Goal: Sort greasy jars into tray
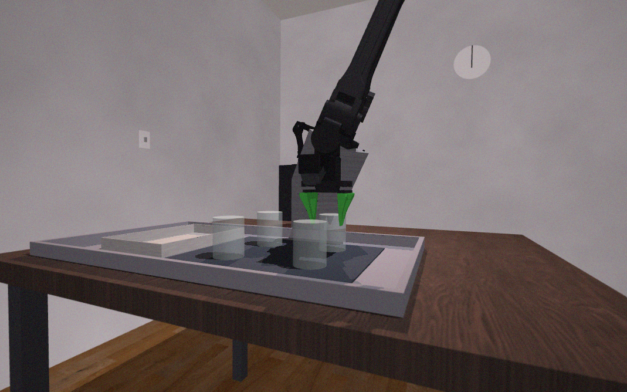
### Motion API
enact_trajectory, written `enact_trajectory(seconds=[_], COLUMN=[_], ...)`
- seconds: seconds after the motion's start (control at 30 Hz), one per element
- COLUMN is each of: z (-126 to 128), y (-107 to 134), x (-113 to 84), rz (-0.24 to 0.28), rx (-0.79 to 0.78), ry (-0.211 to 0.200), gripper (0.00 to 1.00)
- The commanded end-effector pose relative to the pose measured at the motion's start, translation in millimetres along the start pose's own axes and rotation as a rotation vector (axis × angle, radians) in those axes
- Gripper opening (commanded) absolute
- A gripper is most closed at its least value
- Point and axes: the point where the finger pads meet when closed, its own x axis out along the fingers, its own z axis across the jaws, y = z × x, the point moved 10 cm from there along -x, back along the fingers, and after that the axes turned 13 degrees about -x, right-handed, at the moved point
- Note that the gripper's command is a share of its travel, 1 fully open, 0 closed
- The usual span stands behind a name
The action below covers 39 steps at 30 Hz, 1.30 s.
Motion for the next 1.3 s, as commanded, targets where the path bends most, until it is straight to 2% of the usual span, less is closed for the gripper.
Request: enact_trajectory(seconds=[0.0,0.47,0.63,0.7,0.87,1.27], z=[-6,-6,-6,-6,-6,-6], y=[-7,-7,-7,-7,-6,-6], x=[-2.5,-2.5,-40.7,-40.7,-78.9,-78.9], rz=[-0.009,-0.009,-0.009,-0.009,-0.009,-0.009], rx=[0.002,0.002,0.002,0.002,0.002,0.002], ry=[0.003,0.003,0.003,0.003,0.003,0.003], gripper=[1.00,1.00,1.00,1.00,1.00,1.00])
